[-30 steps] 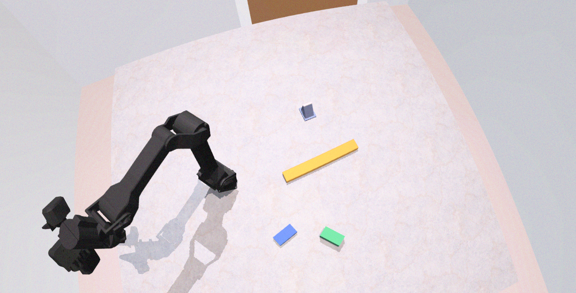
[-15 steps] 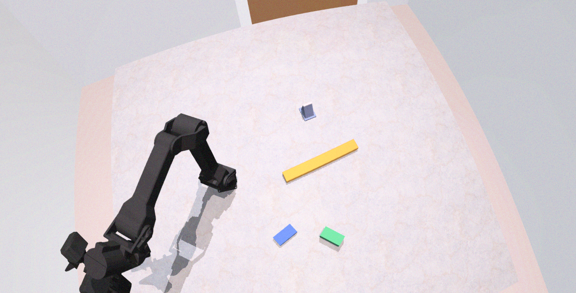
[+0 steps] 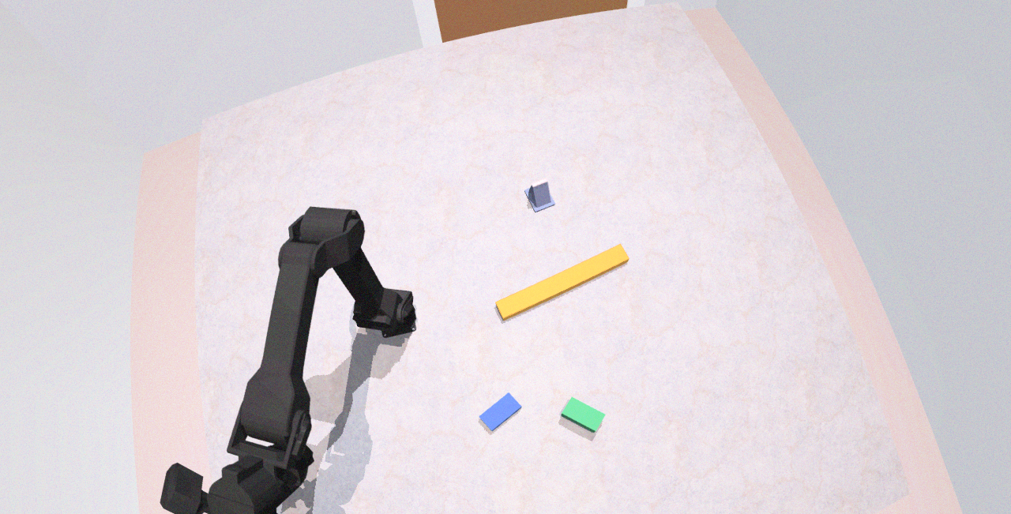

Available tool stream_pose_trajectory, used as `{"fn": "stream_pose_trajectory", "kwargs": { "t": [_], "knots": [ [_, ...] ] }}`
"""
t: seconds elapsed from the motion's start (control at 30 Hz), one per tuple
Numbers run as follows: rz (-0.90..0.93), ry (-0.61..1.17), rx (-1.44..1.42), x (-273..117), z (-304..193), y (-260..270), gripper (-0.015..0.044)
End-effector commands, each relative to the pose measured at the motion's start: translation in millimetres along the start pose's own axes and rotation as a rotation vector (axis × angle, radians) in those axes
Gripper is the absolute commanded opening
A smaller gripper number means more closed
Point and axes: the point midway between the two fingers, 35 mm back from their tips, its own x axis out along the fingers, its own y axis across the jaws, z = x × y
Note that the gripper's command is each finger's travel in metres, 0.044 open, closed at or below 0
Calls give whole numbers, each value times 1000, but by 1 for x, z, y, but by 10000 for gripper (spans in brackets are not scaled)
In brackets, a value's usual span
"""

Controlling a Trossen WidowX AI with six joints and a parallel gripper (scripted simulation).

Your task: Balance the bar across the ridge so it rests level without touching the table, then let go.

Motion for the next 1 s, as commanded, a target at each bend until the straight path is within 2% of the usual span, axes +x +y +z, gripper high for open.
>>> {"fn": "stream_pose_trajectory", "kwargs": {
  "t": [0.0, 0.43, 0.97],
  "knots": [
    [85, -35, -29, -11, 12, 31, 315],
    [309, -135, -129, -58, 39, 111, 315],
    [576, -235, -247, -134, 50, 198, 315]
  ]
}}
